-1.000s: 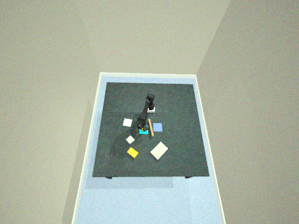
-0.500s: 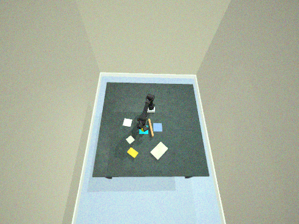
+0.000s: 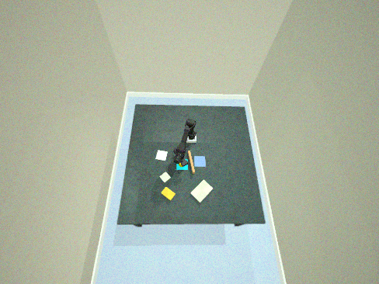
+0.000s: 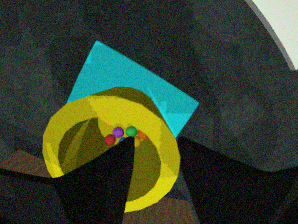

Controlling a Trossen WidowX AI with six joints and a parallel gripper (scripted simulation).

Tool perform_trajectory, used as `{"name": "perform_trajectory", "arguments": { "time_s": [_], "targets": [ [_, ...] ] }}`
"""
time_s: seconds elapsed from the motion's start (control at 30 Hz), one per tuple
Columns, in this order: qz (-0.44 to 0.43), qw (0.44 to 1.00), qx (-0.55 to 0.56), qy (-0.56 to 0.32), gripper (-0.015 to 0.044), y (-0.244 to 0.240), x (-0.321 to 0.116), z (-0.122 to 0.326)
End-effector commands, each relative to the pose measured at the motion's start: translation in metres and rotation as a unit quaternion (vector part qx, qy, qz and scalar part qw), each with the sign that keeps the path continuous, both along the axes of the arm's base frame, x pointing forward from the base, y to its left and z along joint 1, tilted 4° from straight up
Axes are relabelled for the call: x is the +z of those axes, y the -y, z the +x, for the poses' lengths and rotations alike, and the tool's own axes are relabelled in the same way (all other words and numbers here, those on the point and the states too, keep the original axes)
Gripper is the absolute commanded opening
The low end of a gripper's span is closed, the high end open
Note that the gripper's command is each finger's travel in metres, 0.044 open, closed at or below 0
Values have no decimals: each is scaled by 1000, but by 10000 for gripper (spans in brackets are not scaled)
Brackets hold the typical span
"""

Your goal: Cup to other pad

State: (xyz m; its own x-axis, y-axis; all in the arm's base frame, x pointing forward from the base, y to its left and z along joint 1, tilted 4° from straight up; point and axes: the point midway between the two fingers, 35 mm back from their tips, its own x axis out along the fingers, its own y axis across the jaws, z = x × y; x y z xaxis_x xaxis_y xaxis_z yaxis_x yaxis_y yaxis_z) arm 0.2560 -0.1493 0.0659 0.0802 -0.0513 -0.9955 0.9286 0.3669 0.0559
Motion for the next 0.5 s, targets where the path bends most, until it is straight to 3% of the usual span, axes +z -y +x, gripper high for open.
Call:
{"name": "perform_trajectory", "arguments": {
  "time_s": [0.0,0.47],
  "targets": [
    [0,1000,0,1,147,0,4,0],
    [1,1000,1,1,147,0,24,-1]
  ]
}}
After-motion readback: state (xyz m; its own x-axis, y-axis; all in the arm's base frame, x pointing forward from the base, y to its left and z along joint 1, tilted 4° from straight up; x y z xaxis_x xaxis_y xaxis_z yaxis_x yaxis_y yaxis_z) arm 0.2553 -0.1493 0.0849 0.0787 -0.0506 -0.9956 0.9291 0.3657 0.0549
